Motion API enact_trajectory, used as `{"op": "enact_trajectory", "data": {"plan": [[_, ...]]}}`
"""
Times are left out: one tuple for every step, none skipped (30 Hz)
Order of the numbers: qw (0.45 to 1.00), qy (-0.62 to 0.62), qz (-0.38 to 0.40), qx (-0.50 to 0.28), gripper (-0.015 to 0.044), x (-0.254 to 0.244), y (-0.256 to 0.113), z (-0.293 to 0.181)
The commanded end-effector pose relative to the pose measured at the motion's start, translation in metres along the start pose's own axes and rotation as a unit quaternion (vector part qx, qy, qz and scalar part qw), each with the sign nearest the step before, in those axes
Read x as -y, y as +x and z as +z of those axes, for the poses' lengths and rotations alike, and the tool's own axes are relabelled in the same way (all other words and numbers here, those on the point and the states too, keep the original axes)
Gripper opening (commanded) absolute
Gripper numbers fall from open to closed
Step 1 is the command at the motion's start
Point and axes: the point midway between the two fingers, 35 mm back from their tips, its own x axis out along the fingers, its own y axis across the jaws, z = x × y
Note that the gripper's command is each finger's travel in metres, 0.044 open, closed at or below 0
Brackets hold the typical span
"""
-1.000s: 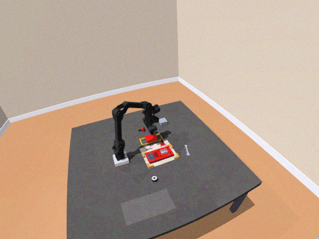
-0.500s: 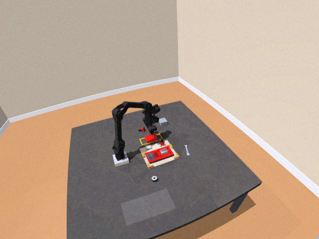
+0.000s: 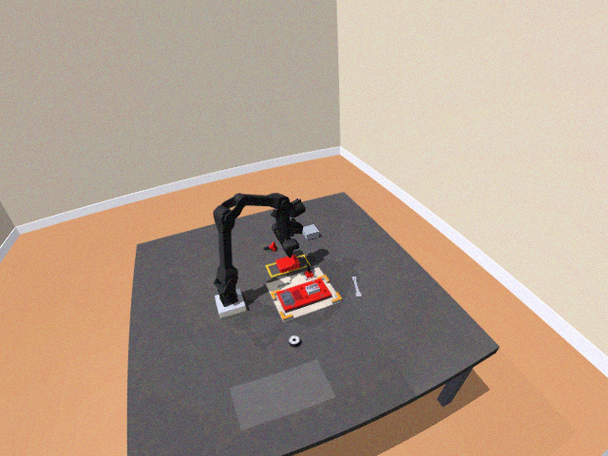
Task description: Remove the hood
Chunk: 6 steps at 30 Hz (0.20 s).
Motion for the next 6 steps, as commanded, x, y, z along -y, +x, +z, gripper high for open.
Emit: {"op": "enact_trajectory", "data": {"plan": [[1.000, -0.002, 0.002, -0.001, 0.0440, -0.0005, -0.0004, -0.0005], [1.000, -0.002, 0.002, -0.001, 0.0440, -0.0005, -0.0004, -0.0005], [1.000, -0.002, 0.002, -0.001, 0.0440, -0.0005, -0.0004, -0.0005], [1.000, -0.002, 0.002, -0.001, 0.0440, -0.0005, -0.0004, -0.0005], [1.000, -0.002, 0.002, -0.001, 0.0440, -0.0005, -0.0004, -0.0005], [1.000, -0.002, 0.002, -0.001, 0.0440, -0.0005, -0.0004, -0.0005]]}}
